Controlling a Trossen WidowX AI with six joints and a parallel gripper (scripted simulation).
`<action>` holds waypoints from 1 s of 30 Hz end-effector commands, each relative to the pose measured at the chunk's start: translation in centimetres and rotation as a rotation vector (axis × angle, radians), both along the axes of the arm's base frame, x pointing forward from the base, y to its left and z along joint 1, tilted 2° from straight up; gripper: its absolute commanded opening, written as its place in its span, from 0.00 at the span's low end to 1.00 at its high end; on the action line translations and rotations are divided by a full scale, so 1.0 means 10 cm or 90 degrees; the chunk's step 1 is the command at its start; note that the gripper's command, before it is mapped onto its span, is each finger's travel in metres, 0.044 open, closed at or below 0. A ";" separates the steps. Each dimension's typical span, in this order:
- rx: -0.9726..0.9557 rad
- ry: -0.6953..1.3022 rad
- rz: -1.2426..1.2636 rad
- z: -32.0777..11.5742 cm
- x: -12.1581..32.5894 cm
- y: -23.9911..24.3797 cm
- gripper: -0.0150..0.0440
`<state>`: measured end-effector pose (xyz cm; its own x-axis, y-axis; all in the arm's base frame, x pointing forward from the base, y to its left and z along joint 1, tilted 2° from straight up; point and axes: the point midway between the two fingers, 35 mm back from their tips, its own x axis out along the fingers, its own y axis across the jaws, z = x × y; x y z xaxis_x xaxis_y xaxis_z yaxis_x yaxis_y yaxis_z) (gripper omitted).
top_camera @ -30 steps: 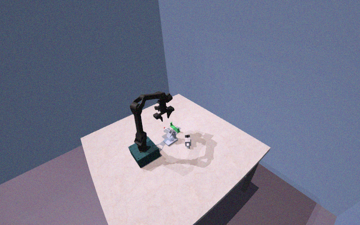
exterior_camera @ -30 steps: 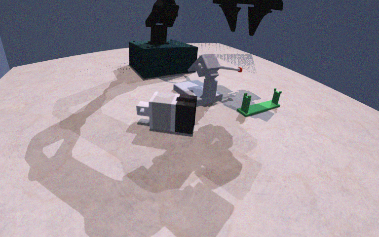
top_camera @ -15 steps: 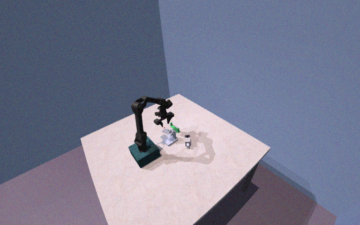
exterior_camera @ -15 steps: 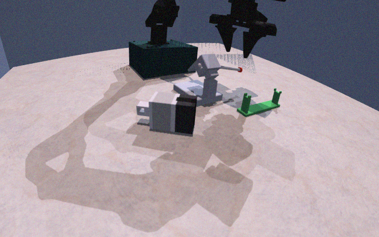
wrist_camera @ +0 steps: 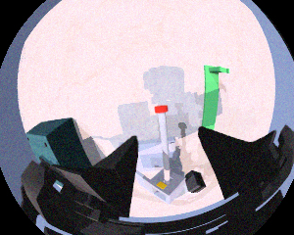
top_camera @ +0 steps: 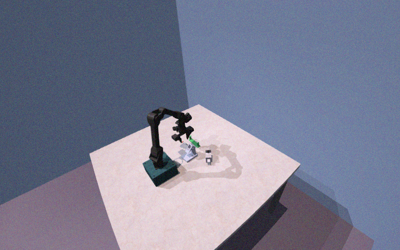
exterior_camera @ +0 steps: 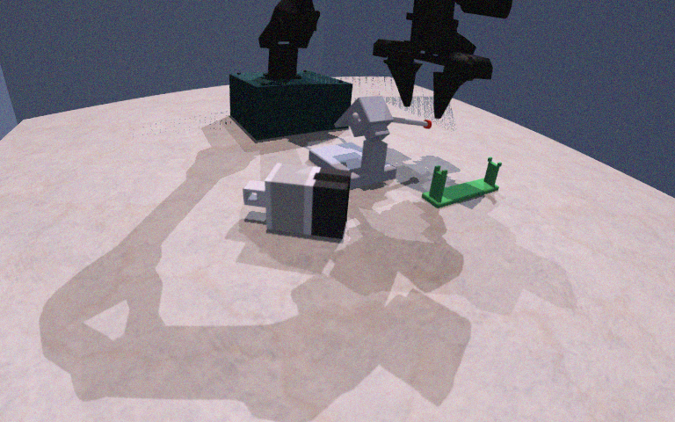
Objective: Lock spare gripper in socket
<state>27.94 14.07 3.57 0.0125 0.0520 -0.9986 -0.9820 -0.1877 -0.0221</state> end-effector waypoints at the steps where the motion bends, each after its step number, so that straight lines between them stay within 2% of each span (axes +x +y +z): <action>1: -0.007 0.006 -0.001 -0.12 -0.01 -0.01 0.76; 21: -0.007 0.006 -0.001 -0.44 -0.03 0.01 0.76; 30: -0.007 0.006 -0.001 -0.45 -0.03 0.01 0.76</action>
<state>27.74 14.24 -0.58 0.0066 0.0494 -0.9988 -0.9813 -0.1921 -0.0160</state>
